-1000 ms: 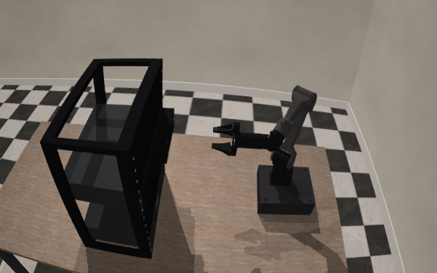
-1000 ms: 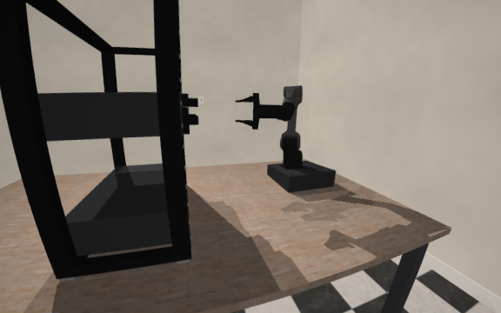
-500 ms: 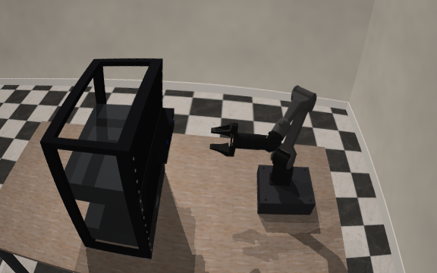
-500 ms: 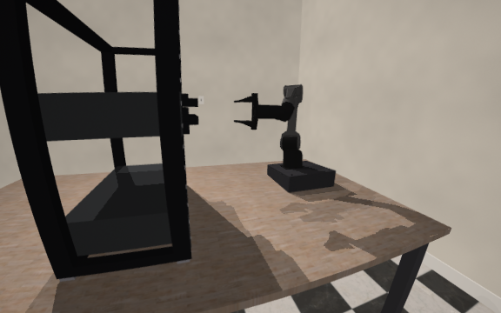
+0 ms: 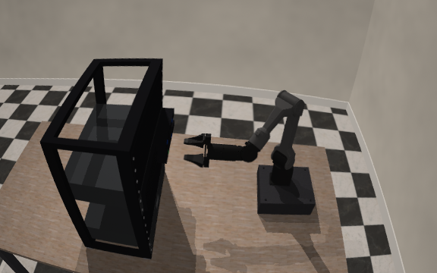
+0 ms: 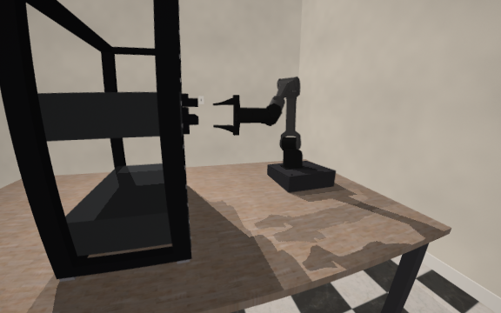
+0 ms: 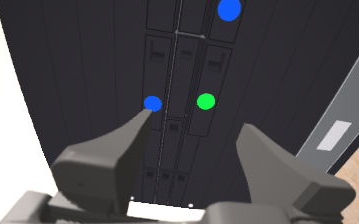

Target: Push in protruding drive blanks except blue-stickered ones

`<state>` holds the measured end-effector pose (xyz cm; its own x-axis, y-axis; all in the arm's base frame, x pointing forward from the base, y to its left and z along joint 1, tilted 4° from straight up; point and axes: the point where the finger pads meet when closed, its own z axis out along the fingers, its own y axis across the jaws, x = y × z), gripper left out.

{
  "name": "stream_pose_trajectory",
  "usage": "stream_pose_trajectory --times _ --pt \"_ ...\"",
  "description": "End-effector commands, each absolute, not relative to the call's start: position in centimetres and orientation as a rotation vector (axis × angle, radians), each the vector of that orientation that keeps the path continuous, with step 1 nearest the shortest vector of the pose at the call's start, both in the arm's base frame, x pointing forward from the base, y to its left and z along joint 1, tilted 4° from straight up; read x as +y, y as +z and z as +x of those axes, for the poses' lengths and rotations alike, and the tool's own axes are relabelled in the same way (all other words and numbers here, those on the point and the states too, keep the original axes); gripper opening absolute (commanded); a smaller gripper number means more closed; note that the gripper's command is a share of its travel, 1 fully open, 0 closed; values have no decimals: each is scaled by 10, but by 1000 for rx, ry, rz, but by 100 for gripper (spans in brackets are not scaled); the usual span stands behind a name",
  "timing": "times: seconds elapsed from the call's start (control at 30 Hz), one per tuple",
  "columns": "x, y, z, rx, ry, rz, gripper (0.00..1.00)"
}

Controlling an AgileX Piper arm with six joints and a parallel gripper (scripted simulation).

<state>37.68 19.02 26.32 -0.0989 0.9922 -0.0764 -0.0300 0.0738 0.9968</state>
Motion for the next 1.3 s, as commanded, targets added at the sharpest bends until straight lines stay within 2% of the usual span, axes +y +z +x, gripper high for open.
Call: stream_pose_trajectory --times 0.0,1.27 --pt "193 264 381 1295 1240 1086 100" --pt "197 263 388 1295 1240 1086 100"
